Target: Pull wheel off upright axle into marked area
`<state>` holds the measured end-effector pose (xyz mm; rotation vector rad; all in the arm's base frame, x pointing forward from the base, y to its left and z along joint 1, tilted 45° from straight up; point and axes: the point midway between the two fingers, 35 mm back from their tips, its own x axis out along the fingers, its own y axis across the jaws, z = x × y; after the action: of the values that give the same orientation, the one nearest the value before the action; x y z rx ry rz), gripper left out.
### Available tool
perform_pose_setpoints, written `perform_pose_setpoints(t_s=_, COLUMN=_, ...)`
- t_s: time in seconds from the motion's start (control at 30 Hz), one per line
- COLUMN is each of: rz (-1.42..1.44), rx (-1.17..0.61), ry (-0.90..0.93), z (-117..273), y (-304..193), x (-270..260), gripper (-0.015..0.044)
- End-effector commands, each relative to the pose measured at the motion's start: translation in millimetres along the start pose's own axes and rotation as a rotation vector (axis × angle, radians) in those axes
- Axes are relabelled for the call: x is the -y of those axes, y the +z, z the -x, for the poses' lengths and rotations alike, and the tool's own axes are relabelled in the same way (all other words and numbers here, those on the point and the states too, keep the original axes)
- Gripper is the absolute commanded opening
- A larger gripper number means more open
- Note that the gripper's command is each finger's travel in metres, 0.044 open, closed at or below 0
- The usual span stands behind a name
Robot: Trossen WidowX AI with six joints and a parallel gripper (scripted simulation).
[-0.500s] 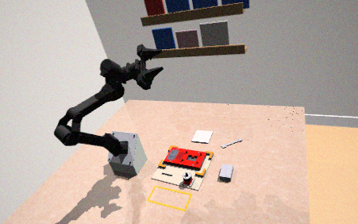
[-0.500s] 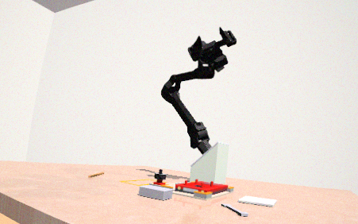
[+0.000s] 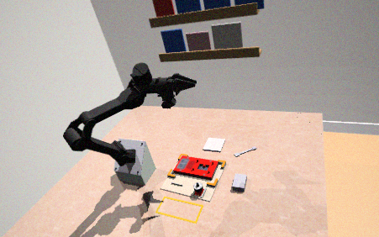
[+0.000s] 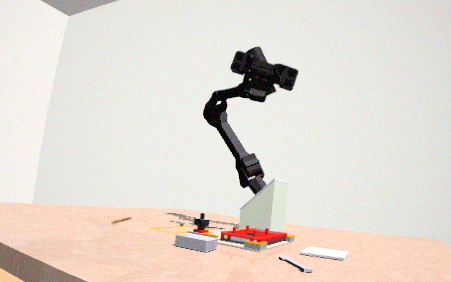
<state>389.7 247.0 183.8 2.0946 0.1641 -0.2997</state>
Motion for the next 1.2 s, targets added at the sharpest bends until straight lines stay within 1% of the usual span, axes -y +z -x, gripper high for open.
perform_pose_setpoints(t_s=0.0, rz=0.475, rx=0.214, ry=-0.119, z=-36.3, y=60.1, x=0.9, gripper=0.0300)
perform_pose_setpoints(t_s=0.07, rz=0.645, rx=0.286, ry=-0.187, z=-45.6, y=84.5, x=0.0, gripper=0.0300)
perform_pose_setpoints(t_s=0.33, rz=1.108, rx=0.454, ry=-0.470, z=-60.6, y=159.9, x=-6.6, gripper=0.0300)
perform_pose_setpoints(t_s=0.47, rz=1.327, rx=0.500, ry=-0.667, z=-60.6, y=199.0, x=-11.3, gripper=0.0300)
perform_pose_setpoints(t_s=0.6, rz=1.533, rx=0.504, ry=-0.901, z=-55.2, y=236.9, x=-16.6, gripper=0.0300)
perform_pose_setpoints(t_s=0.73, rz=1.708, rx=0.459, ry=-1.157, z=-45.2, y=272.2, x=-22.7, gripper=0.0300)
perform_pose_setpoints(t_s=0.83, rz=1.816, rx=0.388, ry=-1.361, z=-35.1, y=296.8, x=-27.9, gripper=0.0300)
perform_pose_setpoints(t_s=0.93, rz=1.902, rx=0.281, ry=-1.570, z=-22.9, y=319.7, x=-33.6, gripper=0.0300)
perform_pose_setpoints(t_s=1.03, rz=1.963, rx=0.135, ry=-1.779, z=-9.1, y=340.8, x=-39.7, gripper=0.0300)
perform_pose_setpoints(t_s=1.1, rz=1.976, rx=0.082, ry=-1.841, z=-4.6, y=346.8, x=-41.7, gripper=0.0300)
perform_pose_setpoints(t_s=1.17, rz=1.976, rx=0.079, ry=-1.844, z=-4.3, y=347.1, x=-41.8, gripper=0.0300)
